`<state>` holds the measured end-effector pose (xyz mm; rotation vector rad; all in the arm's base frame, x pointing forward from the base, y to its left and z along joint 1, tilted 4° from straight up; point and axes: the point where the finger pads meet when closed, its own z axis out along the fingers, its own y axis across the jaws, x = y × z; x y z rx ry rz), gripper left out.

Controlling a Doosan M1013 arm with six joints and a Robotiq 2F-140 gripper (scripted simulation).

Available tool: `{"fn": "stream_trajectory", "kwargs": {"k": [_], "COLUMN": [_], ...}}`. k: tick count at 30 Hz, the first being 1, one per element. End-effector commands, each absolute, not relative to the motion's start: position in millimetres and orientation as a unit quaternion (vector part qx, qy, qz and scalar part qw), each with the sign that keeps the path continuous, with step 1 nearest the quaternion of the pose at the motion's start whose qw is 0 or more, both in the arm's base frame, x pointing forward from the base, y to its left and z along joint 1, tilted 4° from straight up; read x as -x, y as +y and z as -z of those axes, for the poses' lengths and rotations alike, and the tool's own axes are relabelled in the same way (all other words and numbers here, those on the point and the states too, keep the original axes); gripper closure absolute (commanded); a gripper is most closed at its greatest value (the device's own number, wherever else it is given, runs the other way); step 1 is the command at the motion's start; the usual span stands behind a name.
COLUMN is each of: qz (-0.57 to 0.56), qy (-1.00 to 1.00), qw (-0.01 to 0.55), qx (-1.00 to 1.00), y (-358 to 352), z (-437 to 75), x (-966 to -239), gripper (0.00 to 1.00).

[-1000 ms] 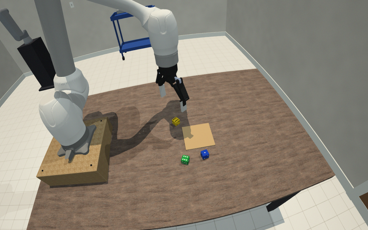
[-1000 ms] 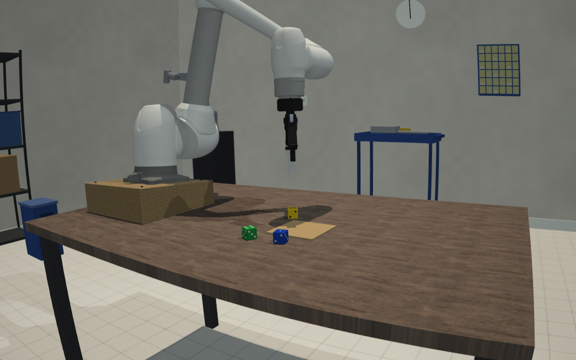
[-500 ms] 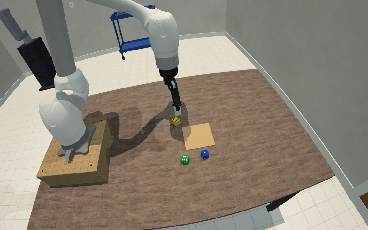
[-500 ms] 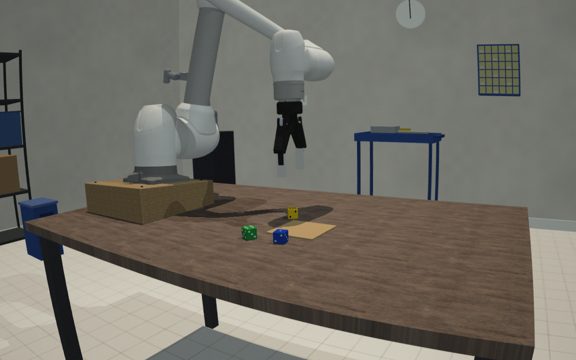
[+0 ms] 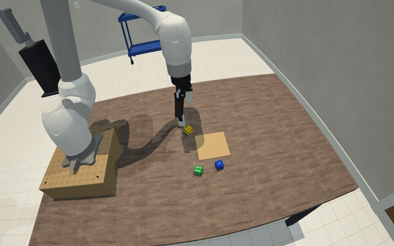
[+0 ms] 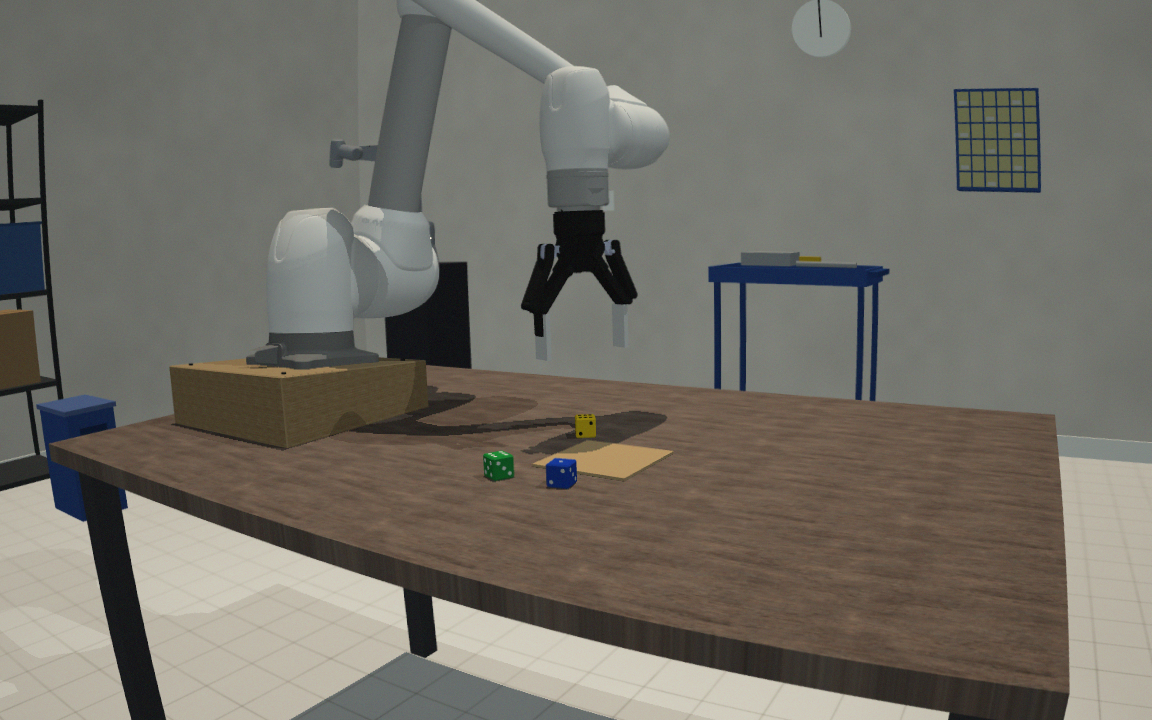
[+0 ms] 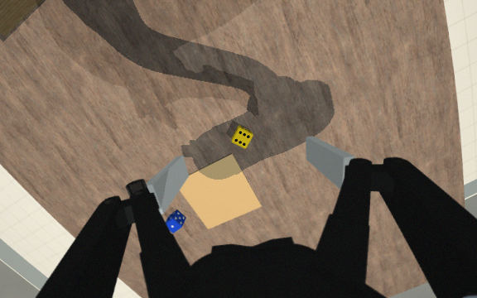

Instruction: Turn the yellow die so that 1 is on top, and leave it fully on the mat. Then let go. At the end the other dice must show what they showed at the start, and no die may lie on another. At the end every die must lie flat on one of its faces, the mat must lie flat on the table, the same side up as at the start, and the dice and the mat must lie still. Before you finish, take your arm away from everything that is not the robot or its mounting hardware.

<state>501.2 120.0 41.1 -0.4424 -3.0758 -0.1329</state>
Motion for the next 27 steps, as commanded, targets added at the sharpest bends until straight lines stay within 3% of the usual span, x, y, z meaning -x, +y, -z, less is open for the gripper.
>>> {"fn": "stream_trajectory", "kwargs": {"k": [1,19,20,27], "qz": [0.035,0.029,0.029,0.029], "qy": [-0.975,-0.895,-0.895,-0.895], "qw": [0.018,0.025,0.025,0.025], "qx": [0.220,0.445,0.445,0.445], "y": [120.2,120.4,120.4,120.4], "z": [-38.0,-28.0,-28.0,-28.0], "x": [-501.0,-500.7,-500.7,-500.7], "gripper": [0.00,0.00,0.72,0.72]}}
